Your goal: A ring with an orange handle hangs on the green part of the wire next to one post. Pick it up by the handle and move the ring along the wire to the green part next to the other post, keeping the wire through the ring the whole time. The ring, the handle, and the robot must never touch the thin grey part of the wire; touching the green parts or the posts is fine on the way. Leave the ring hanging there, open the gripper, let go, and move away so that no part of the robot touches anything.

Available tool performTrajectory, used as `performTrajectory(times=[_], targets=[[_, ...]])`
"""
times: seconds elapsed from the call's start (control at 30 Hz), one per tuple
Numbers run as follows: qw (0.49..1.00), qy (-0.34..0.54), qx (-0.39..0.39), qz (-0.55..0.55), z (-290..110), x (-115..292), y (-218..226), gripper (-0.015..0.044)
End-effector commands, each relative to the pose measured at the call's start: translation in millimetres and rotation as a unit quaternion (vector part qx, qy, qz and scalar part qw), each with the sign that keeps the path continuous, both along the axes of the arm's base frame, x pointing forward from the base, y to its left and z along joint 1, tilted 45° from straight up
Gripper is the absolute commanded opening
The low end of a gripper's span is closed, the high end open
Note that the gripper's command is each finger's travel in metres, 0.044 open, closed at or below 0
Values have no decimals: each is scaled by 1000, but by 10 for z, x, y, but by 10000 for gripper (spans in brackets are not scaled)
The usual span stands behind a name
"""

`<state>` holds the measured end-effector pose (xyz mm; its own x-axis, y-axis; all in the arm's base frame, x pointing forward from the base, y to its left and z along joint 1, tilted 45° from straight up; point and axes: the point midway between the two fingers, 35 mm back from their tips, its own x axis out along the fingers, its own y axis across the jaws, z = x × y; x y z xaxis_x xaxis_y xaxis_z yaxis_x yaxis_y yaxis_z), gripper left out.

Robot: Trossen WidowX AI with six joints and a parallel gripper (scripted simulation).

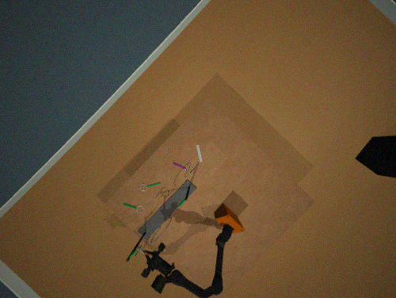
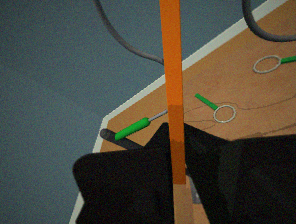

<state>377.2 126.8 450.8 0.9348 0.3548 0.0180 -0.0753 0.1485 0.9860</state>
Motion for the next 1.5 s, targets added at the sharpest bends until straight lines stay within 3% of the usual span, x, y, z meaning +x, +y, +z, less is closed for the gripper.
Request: performTrajectory(times=[0.0,0.7,1.47], targets=[[999,-9,50,1,63,-3,13,-150],[954,-53,294,1,390,-13,-34,-150],[842,-92,531,0,664,-48,-239,-150]])
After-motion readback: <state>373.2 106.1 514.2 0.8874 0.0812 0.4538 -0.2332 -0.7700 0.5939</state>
